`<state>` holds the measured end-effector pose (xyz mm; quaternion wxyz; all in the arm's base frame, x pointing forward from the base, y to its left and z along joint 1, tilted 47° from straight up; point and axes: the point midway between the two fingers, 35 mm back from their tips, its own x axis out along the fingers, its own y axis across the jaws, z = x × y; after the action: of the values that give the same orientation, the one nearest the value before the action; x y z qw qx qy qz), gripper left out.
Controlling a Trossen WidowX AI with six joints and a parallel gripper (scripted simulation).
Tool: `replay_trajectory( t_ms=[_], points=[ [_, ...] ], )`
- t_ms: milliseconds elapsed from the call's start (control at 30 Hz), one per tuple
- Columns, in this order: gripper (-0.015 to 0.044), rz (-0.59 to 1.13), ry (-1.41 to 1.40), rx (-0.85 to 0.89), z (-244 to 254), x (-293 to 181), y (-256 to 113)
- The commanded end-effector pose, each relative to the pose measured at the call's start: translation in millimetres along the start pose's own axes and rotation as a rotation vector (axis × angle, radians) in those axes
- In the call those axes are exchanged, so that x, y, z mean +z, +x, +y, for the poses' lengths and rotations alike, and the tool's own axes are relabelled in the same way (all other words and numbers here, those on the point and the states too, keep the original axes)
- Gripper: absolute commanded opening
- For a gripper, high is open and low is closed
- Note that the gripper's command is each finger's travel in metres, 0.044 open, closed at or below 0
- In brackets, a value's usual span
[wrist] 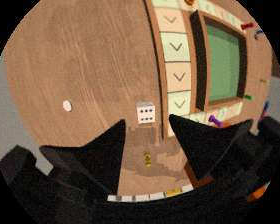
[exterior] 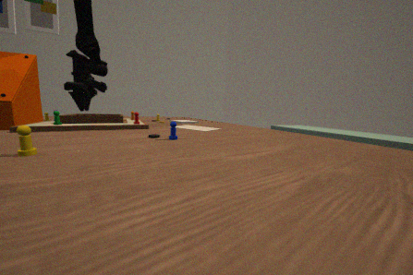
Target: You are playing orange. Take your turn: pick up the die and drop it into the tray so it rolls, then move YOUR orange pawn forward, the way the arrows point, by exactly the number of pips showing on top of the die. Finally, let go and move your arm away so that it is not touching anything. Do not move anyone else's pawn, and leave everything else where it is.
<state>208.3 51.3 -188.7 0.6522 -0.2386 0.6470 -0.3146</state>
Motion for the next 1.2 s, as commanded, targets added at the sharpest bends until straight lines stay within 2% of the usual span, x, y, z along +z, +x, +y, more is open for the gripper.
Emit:
replay_trajectory(
  t_ms=[0, 633, 833, 1067, 1167],
  points=[
    [0.0275, 0.001, -0.006, -0.006, -1, -1, 6],
    [0.0275, 0.001, -0.005, -0.008, -2, -2, 35],
    [0.0118, 0.001, -0.005, -0.008, -2, -2, 35],
    [0.0071, 0.001, -0.005, -0.008, -2, -2, 35],
    [0.0000, 0.001, -0.006, -0.007, -1, -1, 30]
  ],
)
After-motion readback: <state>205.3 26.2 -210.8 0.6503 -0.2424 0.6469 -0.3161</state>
